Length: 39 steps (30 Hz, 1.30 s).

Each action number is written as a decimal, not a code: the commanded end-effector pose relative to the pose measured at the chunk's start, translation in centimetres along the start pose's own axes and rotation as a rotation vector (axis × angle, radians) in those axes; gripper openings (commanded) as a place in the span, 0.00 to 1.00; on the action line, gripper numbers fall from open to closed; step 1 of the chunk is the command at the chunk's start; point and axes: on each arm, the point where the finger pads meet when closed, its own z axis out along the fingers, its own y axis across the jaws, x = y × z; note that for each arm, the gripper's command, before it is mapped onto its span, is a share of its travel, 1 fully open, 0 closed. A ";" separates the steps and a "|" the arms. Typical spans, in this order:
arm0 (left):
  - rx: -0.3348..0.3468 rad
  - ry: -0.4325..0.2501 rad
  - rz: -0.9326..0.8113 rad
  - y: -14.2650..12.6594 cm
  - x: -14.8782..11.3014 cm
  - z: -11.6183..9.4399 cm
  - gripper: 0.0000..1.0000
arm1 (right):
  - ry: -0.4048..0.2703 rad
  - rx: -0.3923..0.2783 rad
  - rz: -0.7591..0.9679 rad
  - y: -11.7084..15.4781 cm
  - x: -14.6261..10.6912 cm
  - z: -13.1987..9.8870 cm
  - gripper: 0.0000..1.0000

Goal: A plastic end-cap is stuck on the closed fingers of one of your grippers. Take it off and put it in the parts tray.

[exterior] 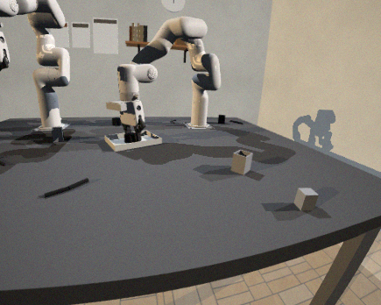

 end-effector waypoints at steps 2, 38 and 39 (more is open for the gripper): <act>0.000 0.002 0.000 0.0 0.1 -0.1 0.57 | 0.003 0.000 0.000 0.0 0.1 -0.1 0.00; 0.000 0.002 0.000 0.0 0.1 -6.3 0.57 | 0.003 0.000 0.000 0.0 0.1 -0.1 0.00; 0.000 0.002 0.000 0.0 0.1 -6.3 0.57 | 0.003 0.000 0.000 0.0 0.1 -0.1 0.00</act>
